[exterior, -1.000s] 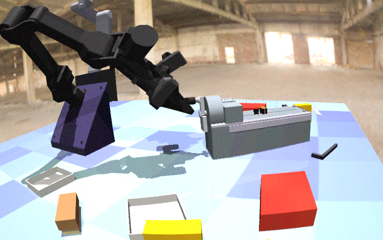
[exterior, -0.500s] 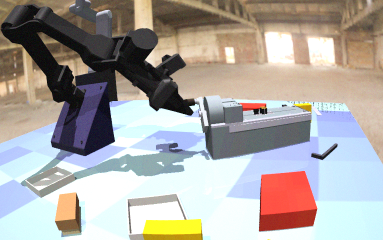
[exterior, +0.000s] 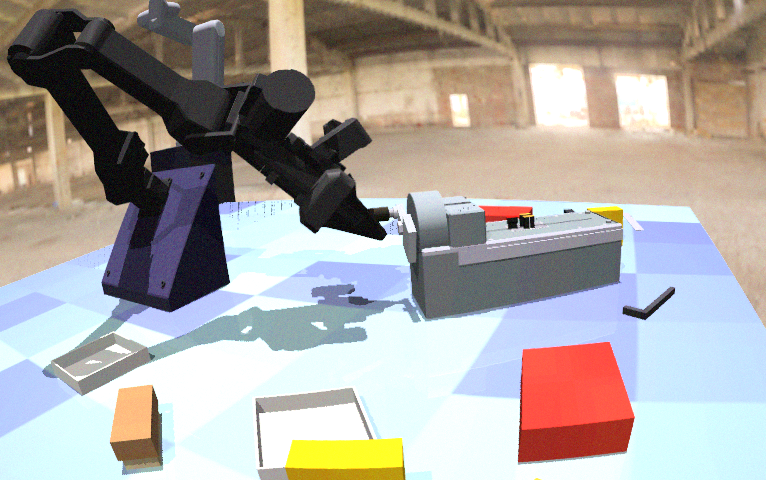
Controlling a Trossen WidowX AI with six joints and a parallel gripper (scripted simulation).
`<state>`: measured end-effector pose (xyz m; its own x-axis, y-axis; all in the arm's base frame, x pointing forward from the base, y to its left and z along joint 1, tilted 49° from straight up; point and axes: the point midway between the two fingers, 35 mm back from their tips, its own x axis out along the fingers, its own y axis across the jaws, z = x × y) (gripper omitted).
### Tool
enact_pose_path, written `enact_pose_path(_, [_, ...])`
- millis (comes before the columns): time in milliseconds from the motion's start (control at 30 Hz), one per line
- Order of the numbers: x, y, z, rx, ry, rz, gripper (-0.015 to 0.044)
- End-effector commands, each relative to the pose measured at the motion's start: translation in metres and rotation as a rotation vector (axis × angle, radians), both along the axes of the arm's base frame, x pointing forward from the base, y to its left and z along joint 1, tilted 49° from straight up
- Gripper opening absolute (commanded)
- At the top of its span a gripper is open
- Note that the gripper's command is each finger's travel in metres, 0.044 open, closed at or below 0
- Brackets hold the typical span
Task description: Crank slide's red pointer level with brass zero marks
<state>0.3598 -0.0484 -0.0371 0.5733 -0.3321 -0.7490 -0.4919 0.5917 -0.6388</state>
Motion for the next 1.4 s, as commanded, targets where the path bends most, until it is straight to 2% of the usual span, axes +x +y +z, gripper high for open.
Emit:
enact_pose_path(0, [-0.002, -0.005, -0.008, 0.003, 0.013, -0.004, 0.0000])
enact_pose_path(1367, [0.008, -0.046, -0.014, 0.000, 0.013, -0.004, 0.0000])
